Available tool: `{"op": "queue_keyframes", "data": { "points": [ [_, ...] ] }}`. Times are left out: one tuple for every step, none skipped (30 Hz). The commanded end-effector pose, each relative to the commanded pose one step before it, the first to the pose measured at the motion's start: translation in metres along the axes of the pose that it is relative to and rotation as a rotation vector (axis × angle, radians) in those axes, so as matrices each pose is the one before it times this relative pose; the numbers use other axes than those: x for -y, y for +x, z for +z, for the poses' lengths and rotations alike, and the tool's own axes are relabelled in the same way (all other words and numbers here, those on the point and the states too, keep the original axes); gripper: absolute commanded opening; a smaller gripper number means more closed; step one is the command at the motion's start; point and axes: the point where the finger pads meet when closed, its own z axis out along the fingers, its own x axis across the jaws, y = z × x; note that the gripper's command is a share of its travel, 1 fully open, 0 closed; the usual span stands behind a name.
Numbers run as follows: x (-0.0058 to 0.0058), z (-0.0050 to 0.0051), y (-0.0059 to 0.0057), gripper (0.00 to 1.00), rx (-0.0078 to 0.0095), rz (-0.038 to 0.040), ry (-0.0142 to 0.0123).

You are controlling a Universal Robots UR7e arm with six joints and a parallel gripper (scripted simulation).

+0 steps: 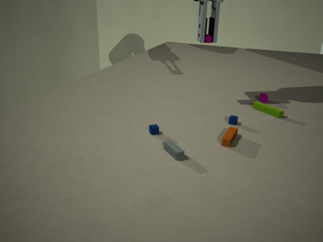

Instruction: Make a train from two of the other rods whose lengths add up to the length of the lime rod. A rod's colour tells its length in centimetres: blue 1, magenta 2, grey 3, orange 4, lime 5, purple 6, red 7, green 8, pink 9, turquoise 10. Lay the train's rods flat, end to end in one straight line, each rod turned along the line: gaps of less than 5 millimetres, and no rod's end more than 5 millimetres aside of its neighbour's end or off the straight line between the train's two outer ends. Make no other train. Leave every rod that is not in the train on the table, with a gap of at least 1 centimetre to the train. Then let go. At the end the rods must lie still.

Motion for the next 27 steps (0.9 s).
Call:
{"op": "queue_keyframes", "data": {
  "points": [
    [-0.00030,0.00208,0.00032,0.24,-0.00025,0.00020,-0.00066],
    [0.00000,0.00000,0.00000,0.24,0.00000,0.00000,0.00000],
    [0.00002,0.00156,0.00003,0.24,0.00027,0.00010,0.00009],
    [0.00001,0.00191,0.00005,0.24,0.00006,0.00002,0.00002],
    [0.00002,0.00228,0.00006,0.24,0.00000,0.00000,0.00000],
    [0.00002,0.00265,0.00007,0.24,0.00000,0.00000,0.00000],
    [0.00003,0.00301,0.00007,0.24,0.00000,0.00000,0.00000],
    [0.00002,0.00335,0.00009,0.24,0.00000,0.00000,0.00000],
    [0.00003,0.00366,0.00009,0.24,0.00000,0.00000,0.00000],
    [0.00003,0.00393,0.00010,0.24,0.00000,0.00000,0.00000],
    [0.00003,0.00416,0.00010,0.24,0.00000,0.00000,0.00000],
    [0.00003,0.00435,0.00011,0.24,0.00000,0.00000,0.00000],
    [0.00003,0.00449,0.00011,0.24,0.00000,0.00000,0.00000],
    [0.00003,0.00458,0.00012,0.24,0.00000,0.00000,0.00000],
    [0.00003,0.00462,0.00012,0.24,0.00000,0.00000,0.00000],
    [0.00003,0.00459,0.00012,0.24,0.00000,0.00000,0.00000],
    [0.00003,0.00451,0.00011,0.24,0.00000,0.00000,0.00000],
    [0.00000,0.00000,0.00000,0.24,0.00000,0.00000,0.00000],
    [0.00000,0.00000,0.00000,0.24,0.00000,0.00000,0.00000],
    [0.00003,0.00438,0.00011,0.24,0.00000,0.00000,0.00000],
    [0.00003,0.00418,0.00010,0.24,0.00000,0.00000,0.00000],
    [0.00003,0.00394,0.00009,0.24,0.00000,0.00000,0.00000],
    [0.00002,0.00365,0.00010,0.24,0.00000,0.00000,0.00000],
    [0.00002,0.00331,0.00008,0.24,0.00000,0.00000,0.00000],
    [0.00003,0.00294,0.00007,0.24,0.00000,0.00000,0.00000],
    [0.00001,0.00255,0.00007,0.24,0.00000,0.00000,0.00000],
    [0.00002,0.00214,0.00005,0.24,0.00000,0.00000,0.00000]
  ]
}}
